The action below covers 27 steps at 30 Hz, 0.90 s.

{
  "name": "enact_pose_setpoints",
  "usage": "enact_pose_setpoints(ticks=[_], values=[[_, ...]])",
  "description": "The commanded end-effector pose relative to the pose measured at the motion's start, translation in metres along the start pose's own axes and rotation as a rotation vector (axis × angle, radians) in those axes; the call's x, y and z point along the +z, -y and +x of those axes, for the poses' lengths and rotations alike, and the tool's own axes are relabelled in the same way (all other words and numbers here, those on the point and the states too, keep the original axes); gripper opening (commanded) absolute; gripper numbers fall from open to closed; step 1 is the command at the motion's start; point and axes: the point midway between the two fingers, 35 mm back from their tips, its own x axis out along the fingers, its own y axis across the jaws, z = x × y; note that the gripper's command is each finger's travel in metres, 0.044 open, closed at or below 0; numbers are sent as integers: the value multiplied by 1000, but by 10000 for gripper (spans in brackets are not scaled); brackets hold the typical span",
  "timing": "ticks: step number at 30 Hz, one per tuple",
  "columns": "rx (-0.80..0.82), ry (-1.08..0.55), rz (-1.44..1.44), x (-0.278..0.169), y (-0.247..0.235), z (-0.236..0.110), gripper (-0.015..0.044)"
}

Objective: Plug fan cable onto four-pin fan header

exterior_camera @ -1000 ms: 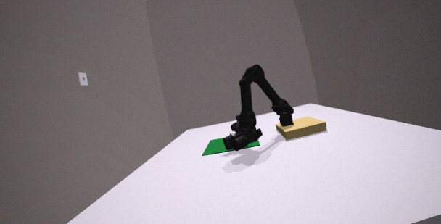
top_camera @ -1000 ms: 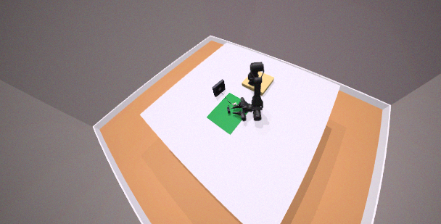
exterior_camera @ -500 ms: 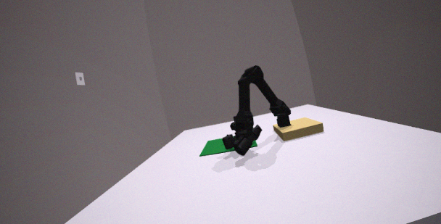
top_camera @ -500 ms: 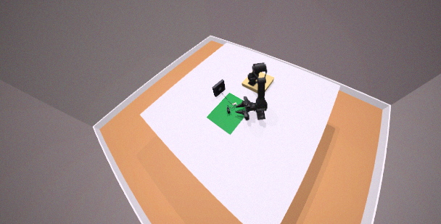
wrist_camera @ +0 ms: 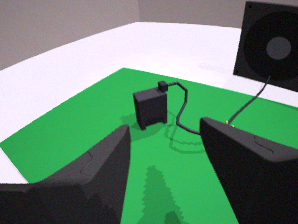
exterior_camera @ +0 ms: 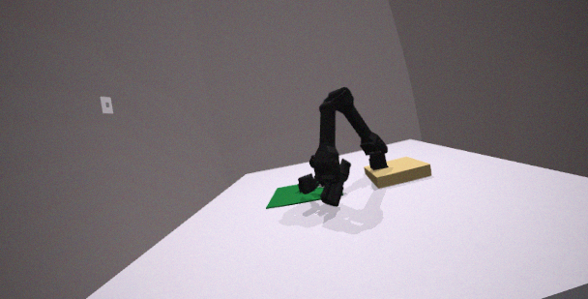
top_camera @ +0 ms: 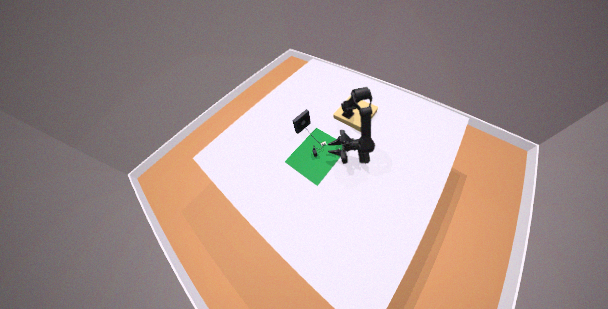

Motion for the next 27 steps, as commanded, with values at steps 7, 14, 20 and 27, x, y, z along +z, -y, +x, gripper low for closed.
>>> enact_pose_setpoints(ticks=[7,14,20,27], values=[[-9,32,10,18,-1,-18,205],[-83,-8,-5,23,6,-15,205],[-197,-106,-31,23,17,-6,205],[-311,-252,-59,21,28,2,205]])
